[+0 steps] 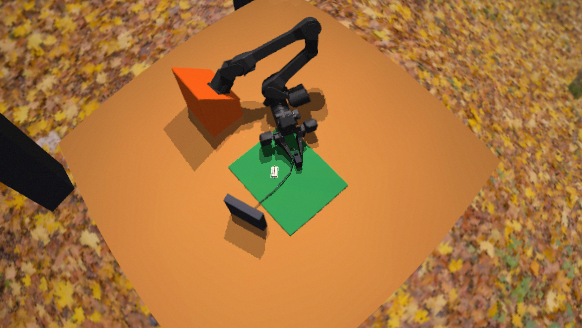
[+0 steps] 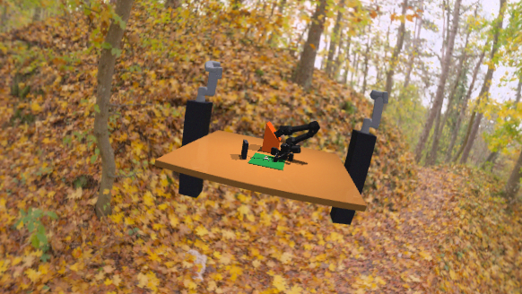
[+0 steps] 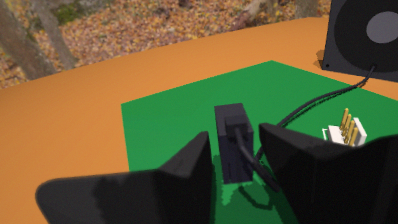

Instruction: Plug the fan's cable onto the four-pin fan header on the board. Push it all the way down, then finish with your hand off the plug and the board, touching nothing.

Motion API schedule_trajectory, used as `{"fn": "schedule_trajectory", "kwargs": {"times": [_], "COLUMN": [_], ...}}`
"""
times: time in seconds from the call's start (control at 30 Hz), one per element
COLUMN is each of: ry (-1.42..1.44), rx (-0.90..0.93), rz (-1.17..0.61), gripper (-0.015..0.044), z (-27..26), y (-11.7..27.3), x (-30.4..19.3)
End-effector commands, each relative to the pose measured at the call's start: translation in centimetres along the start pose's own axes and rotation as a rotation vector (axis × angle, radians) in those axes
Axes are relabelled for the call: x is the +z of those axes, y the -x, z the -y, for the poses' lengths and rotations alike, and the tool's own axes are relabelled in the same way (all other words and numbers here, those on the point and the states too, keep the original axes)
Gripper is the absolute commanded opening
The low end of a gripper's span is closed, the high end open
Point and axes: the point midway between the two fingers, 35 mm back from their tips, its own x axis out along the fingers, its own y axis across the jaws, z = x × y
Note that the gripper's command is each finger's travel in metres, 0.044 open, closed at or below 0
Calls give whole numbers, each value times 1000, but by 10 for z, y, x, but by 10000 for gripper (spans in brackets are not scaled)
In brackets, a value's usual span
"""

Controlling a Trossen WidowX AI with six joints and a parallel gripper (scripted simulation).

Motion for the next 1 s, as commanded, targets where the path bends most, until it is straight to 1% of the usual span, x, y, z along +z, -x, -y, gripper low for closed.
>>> {"fn": "schedule_trajectory", "kwargs": {"times": [0.0,0.13,0.53,0.97], "ry": [0,-1,-5,-4], "rx": [0,-2,-13,-11], "rz": [0,-2,-9,-7], "gripper": [140,140,140,140], "z": [0,-2,-11,-8], "y": [0,4,41,79], "x": [0,1,12,29]}}
